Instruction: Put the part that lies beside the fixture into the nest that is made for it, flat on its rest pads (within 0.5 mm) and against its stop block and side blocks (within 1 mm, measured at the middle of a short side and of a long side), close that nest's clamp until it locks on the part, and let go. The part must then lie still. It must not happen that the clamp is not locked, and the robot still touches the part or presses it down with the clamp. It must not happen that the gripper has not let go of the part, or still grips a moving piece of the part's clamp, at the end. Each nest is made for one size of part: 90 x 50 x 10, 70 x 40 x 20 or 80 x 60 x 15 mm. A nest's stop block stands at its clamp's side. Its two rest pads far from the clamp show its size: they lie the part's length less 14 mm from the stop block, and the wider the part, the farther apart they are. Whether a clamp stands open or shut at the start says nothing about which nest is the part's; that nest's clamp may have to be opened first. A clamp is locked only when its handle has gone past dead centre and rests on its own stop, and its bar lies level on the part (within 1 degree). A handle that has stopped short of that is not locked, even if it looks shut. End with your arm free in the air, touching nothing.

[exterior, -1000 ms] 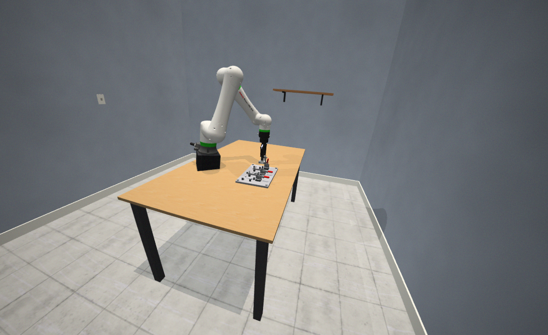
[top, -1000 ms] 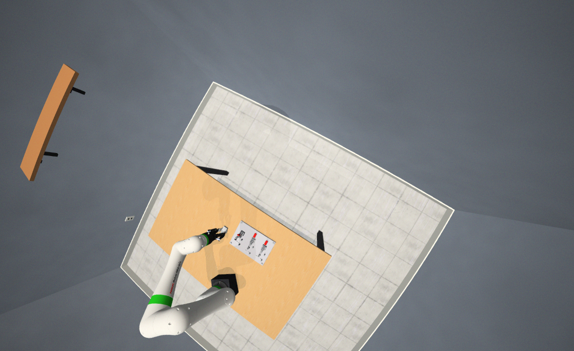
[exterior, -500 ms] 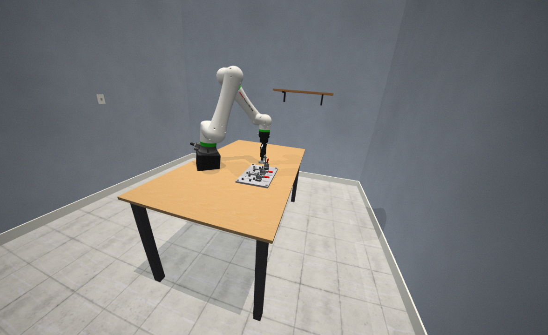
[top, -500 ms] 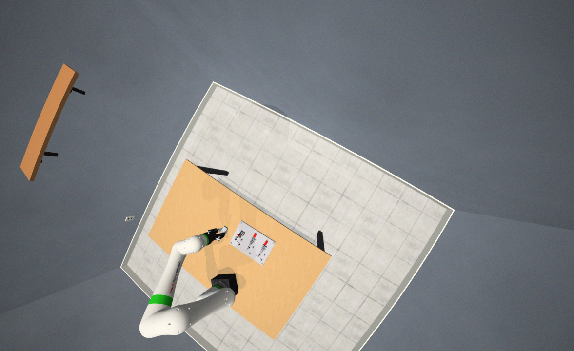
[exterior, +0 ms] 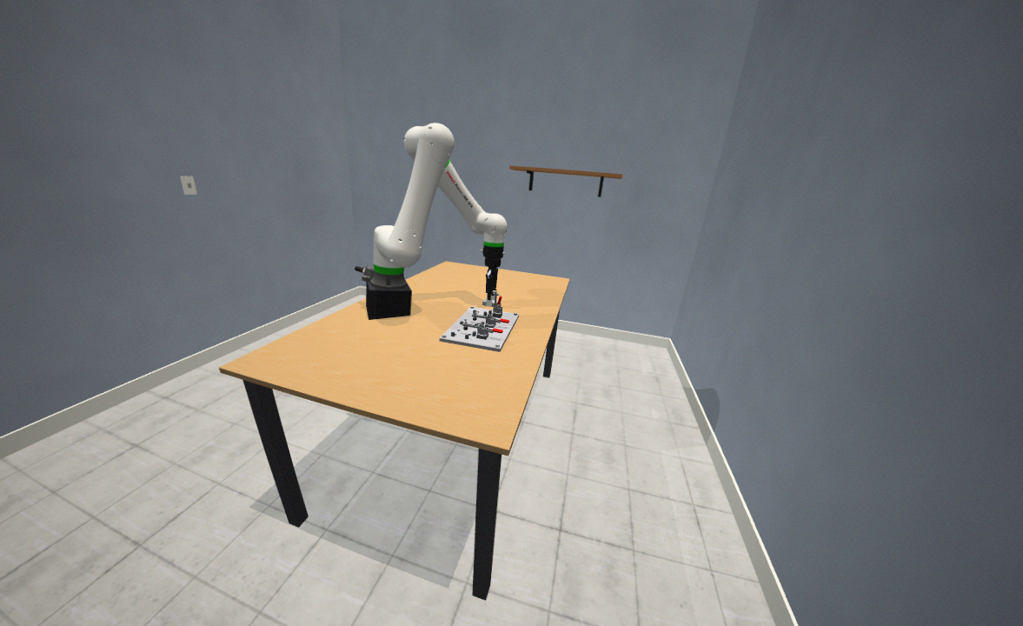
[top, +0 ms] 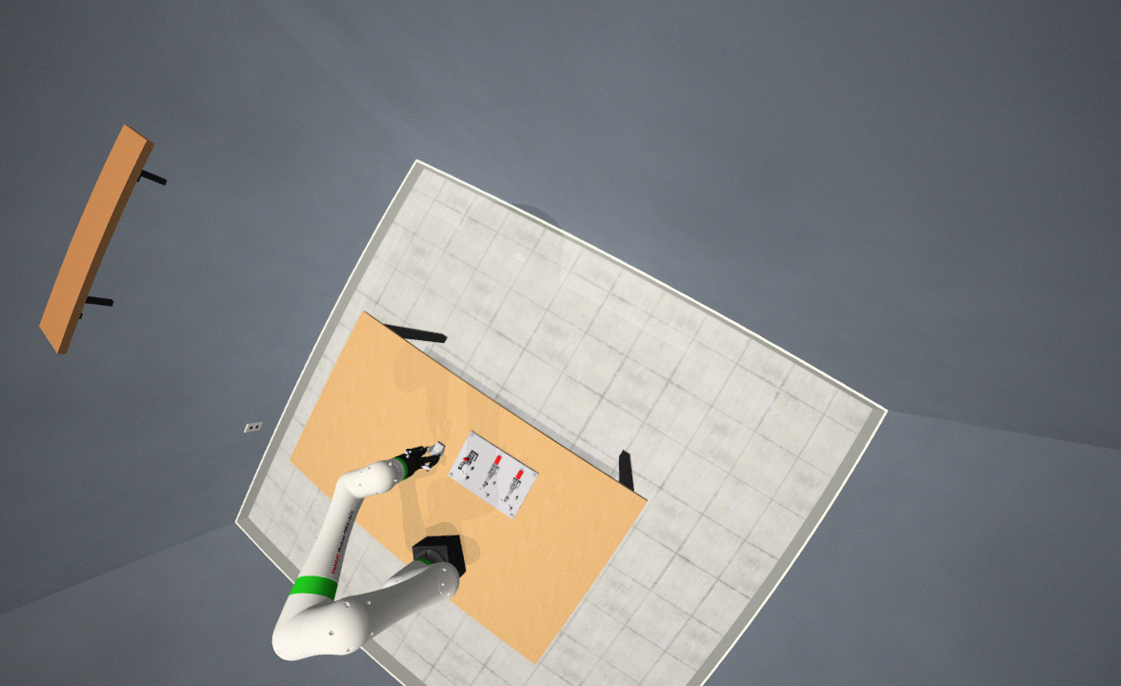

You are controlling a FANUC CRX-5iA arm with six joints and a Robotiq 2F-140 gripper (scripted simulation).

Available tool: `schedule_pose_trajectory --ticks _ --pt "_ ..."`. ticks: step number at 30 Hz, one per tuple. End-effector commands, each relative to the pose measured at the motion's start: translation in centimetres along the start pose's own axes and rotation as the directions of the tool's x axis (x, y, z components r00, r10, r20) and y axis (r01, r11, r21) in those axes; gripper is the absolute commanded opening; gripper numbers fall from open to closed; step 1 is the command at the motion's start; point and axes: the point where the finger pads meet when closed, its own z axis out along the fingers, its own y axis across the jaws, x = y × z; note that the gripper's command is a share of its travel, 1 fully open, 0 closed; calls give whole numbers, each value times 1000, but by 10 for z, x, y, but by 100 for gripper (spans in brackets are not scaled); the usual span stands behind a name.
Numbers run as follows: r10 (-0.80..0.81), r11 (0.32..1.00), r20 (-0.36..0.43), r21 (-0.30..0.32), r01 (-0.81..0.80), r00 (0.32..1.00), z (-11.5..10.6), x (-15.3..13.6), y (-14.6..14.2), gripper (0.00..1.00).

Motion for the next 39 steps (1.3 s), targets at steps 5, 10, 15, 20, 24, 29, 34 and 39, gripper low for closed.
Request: schedule_pose_trajectory --ticks 5,10,15,20,24,29,34,39 --pt "0 1000 0 0 0 1000 -3 0 0 0" --pt "0 1000 0 0 0 1000 -10 0 0 0" --pt "0 1000 0 0 0 1000 -23 0 0 0" --pt "0 1000 0 0 0 1000 -33 0 0 0" --pt "0 1000 0 0 0 1000 -49 0 0 0" --pt "0 1000 0 0 0 1000 -70 0 0 0" --pt "0 1000 0 0 0 1000 -86 0 0 0" --pt "0 1000 0 0 0 1000 -100 0 0 0"
